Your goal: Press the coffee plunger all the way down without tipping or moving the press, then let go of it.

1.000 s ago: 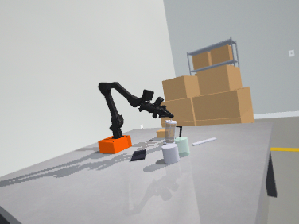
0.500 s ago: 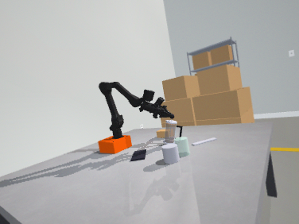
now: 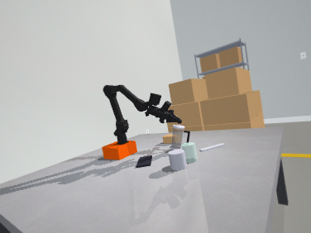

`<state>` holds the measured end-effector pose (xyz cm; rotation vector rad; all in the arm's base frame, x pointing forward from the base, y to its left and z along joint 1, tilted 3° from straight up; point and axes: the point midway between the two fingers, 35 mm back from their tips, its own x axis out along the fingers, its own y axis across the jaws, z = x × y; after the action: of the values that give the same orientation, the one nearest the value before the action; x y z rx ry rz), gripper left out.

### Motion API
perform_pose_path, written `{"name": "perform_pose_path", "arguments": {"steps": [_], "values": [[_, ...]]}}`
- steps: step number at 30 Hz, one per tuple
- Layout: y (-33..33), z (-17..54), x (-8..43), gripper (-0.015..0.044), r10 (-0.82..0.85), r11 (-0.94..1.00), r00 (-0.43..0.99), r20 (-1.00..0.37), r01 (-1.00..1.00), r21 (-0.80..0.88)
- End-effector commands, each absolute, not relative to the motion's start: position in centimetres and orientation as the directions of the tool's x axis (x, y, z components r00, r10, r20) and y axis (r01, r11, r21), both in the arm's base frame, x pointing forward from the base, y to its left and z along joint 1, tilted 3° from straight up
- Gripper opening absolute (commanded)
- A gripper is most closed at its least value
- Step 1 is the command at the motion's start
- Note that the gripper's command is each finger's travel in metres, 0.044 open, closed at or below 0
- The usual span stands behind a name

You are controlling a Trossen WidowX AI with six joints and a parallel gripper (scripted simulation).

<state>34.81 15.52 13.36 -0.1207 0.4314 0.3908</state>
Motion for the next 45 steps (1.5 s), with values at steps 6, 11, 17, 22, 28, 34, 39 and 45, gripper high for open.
{"name": "perform_pose_path", "arguments": {"steps": [6, 11, 17, 22, 28, 34, 39, 45], "values": [[15.5, 13.4, 34.8, 0.0116, 0.343, 0.919, 0.836, -0.429, -0.393, -0.032], [15.5, 13.4, 34.8, 0.0169, 0.343, 0.919, 0.836, -0.429, -0.393, -0.032], [15.5, 13.4, 34.8, 0.0326, 0.343, 0.919, 0.836, -0.429, -0.393, -0.032], [15.5, 13.4, 34.8, 0.0440, 0.343, 0.919, 0.836, -0.429, -0.393, -0.032], [15.4, 14.0, 34.9, 0.0440, 0.338, 0.921, 0.842, -0.421, -0.387, -0.035], [14.7, 17.5, 32.4, 0.0440, 0.338, 0.920, 0.836, -0.433, -0.391, -0.037], [13.3, 20.7, 28.8, 0.0440, 0.338, 0.918, 0.828, -0.447, -0.396, -0.039], [13.3, 20.5, 28.7, 0.0440, 0.338, 0.917, 0.828, -0.447, -0.396, -0.039]]}}
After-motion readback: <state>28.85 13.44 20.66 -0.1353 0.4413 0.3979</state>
